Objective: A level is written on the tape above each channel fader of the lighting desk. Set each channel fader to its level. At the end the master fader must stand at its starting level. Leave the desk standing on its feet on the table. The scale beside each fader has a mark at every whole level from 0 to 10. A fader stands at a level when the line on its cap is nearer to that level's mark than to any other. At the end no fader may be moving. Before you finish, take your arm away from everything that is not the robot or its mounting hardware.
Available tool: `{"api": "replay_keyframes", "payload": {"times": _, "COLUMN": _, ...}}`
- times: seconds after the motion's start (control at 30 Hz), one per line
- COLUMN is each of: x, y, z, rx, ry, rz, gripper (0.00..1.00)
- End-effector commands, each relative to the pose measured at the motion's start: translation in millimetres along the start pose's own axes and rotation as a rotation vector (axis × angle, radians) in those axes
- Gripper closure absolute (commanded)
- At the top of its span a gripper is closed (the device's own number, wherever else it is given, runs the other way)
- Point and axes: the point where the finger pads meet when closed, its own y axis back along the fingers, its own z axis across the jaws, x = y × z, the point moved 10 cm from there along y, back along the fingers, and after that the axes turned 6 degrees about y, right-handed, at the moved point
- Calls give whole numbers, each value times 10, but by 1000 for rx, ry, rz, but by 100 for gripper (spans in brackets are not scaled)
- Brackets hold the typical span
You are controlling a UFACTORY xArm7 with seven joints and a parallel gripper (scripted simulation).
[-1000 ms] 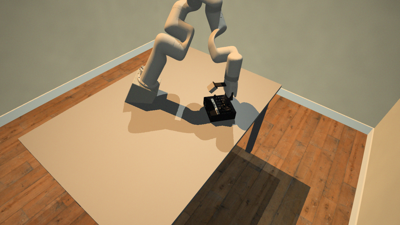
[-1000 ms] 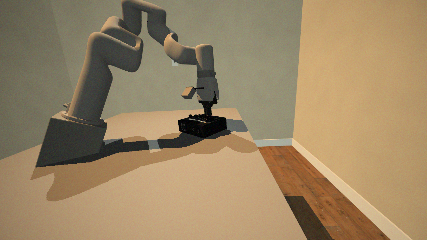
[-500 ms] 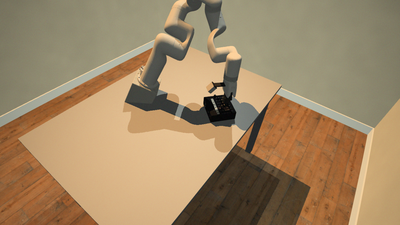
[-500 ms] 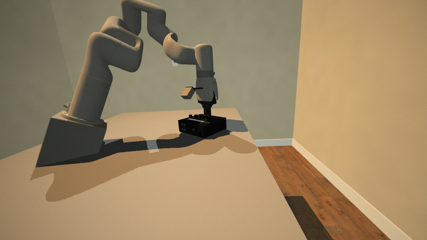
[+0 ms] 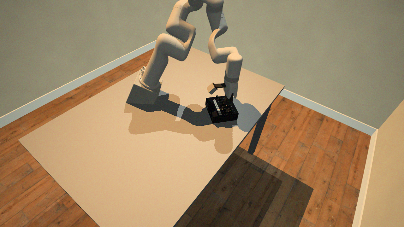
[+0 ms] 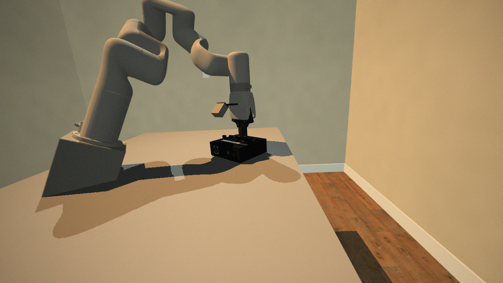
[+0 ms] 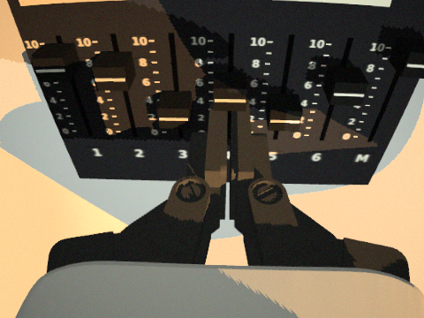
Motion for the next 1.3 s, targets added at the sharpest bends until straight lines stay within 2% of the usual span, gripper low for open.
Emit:
{"api": "replay_keyframes", "payload": {"times": 0.0, "x": 17, "y": 9, "z": -4, "rx": 2, "ry": -1, "rz": -2, "gripper": 100}}
{"api": "replay_keyframes", "payload": {"times": 1.27, "x": 163, "y": 8, "z": 11, "rx": 2, "ry": -1, "rz": -2, "gripper": 100}}
